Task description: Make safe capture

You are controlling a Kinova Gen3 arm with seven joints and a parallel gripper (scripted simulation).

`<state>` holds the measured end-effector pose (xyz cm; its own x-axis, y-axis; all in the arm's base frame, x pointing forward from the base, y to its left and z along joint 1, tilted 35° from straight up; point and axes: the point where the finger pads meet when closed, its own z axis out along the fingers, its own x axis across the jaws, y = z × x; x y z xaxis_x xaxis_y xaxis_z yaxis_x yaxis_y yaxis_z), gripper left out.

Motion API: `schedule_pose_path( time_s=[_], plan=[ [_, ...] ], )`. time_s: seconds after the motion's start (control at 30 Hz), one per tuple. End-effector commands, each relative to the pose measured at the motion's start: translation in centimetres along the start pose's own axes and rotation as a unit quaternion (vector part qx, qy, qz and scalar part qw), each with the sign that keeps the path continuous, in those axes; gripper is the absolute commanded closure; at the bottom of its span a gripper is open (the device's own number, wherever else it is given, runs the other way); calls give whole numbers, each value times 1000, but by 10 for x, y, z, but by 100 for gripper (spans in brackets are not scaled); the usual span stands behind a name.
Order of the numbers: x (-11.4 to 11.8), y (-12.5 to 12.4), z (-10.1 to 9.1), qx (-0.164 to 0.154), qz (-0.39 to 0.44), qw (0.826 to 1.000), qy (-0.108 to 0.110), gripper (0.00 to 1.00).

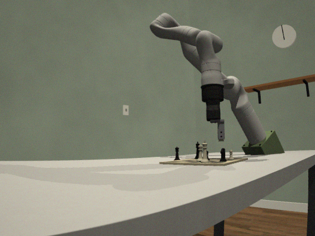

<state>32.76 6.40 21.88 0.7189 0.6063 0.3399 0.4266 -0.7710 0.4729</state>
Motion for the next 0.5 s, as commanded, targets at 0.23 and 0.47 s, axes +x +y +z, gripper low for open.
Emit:
schedule_pose_path(
  time_s=[0.23, 0.47],
  plan=[
    [0, 2, -22, 6, 11, 1000, 0, 100],
    [0, 2, -34, 6, 11, 1000, 0, 100]
  ],
)
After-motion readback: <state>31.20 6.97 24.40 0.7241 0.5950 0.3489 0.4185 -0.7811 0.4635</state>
